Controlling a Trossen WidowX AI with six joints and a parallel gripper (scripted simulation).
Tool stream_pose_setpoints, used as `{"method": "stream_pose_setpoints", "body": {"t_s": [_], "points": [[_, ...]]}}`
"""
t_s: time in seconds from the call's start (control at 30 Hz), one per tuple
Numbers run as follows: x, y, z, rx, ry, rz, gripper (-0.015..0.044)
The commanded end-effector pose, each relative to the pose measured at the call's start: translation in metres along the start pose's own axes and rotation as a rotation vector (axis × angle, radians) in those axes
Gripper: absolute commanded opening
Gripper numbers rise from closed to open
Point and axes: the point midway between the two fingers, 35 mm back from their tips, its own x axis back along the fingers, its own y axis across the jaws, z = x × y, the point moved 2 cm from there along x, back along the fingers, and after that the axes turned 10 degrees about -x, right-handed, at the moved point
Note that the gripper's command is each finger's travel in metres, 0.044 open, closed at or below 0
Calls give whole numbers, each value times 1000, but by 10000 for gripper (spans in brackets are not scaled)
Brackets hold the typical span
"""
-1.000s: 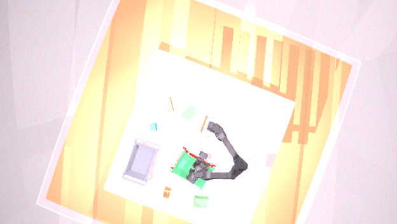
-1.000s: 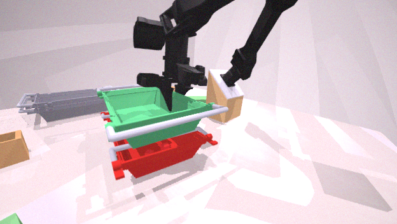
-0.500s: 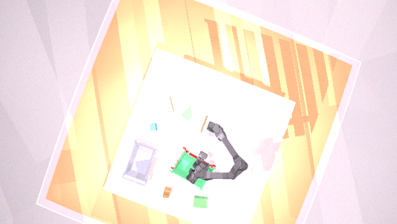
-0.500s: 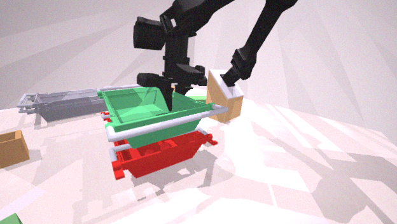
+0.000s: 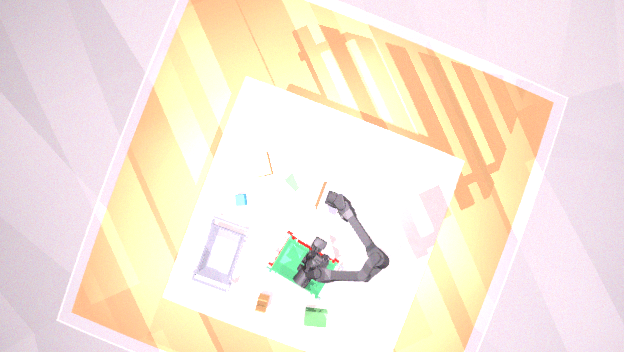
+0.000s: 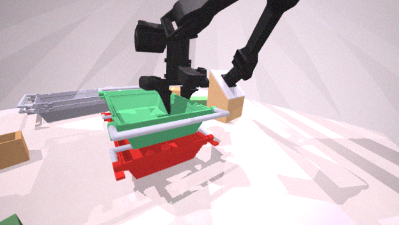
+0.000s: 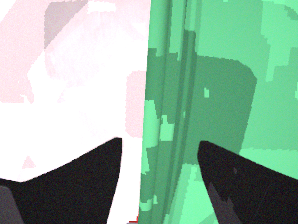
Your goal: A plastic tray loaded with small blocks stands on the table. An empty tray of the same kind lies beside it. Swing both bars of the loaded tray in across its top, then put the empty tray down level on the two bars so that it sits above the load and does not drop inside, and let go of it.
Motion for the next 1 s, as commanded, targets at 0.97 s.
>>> {"method": "stream_pose_setpoints", "body": {"t_s": [0.97], "points": [[60,-6,1,-4,8,3,440]]}}
